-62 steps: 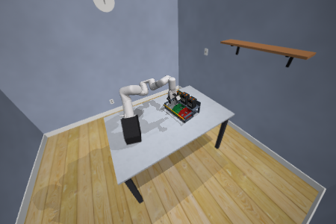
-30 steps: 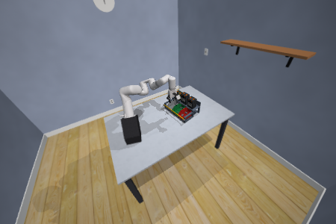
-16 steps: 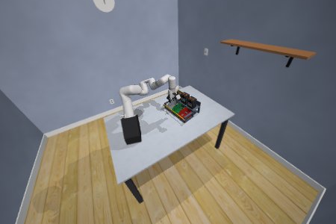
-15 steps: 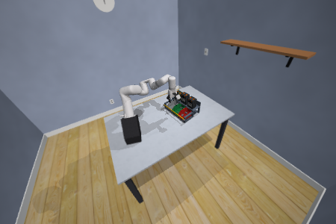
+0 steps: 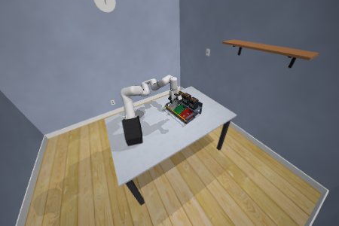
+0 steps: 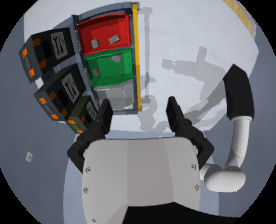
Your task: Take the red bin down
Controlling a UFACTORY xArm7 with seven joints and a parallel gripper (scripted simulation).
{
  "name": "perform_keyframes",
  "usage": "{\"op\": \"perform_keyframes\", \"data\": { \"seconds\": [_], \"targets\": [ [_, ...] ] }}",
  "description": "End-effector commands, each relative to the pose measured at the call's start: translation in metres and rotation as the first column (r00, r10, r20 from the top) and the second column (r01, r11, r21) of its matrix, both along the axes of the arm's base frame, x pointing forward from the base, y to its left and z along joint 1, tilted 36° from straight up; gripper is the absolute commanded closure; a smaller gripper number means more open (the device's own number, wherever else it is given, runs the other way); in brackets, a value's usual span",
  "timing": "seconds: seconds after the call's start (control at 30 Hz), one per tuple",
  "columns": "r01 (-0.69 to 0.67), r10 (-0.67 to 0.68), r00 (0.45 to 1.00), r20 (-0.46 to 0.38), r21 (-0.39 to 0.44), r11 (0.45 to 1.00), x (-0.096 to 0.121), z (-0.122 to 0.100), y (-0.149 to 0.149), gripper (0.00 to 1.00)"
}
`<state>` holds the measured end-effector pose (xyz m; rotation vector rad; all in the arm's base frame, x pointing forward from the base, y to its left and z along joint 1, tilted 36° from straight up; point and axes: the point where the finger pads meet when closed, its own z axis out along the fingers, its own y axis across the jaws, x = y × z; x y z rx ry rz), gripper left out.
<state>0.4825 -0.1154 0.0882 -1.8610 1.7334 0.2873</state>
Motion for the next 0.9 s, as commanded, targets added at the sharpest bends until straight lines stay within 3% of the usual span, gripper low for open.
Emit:
{"op": "perform_keyframes", "data": {
  "seconds": [0.0,0.07,0.47,0.63,0.87],
  "targets": [
    [0.002,-0.002,1.0,0.002,-0.001,1.0,0.007,-0.025,0.017,0.0],
    [0.002,-0.002,1.0,0.002,-0.001,1.0,0.012,-0.043,0.028,0.0],
    [0.002,-0.002,1.0,0.002,-0.001,1.0,0.012,-0.043,0.028,0.0],
    [0.002,-0.002,1.0,0.002,-0.001,1.0,0.022,-0.078,0.052,0.0],
    [0.002,-0.002,1.0,0.002,-0.001,1.0,0.022,-0.078,0.052,0.0]
  ]
}}
